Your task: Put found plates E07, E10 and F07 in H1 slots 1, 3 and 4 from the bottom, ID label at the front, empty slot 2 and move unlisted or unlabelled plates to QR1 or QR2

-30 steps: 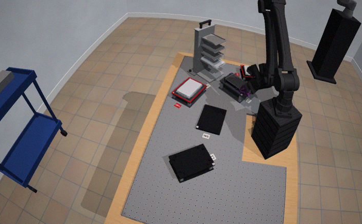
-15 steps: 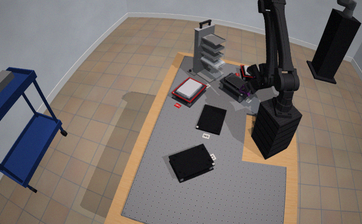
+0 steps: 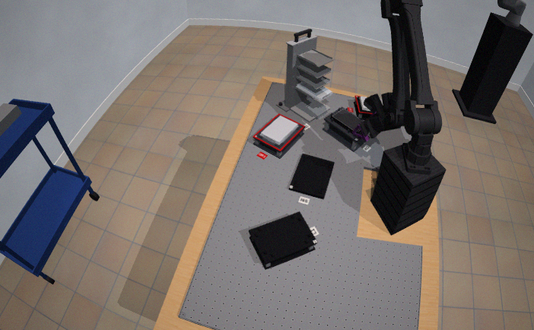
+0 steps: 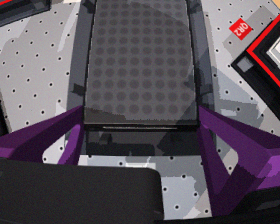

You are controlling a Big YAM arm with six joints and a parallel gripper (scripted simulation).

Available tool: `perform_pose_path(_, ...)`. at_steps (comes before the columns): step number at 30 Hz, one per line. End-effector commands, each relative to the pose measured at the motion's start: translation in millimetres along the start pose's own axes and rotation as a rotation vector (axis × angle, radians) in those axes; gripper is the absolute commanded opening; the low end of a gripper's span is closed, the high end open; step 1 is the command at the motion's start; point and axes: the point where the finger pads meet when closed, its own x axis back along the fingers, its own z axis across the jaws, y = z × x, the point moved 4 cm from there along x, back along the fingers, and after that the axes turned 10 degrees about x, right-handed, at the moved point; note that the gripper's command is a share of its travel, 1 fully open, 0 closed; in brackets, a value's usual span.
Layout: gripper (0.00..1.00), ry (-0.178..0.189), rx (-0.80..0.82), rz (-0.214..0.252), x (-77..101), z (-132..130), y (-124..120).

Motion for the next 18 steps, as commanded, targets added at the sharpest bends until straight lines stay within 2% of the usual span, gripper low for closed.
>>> perform_pose_path(1, 0.86, -0.002, -0.001, 0.008, 9.3, 2.1, 0.6)
perform_pose_path(10, 0.86, 0.004, -0.004, 0.014, 9.4, 2.1, 1.0)
perform_pose_path(11, 0.86, -0.005, 0.004, 0.004, 12.0, -0.5, 5.8)
perform_pose_path(18, 0.86, -0.002, 0.002, 0.007, 17.7, 0.6, 9.0)
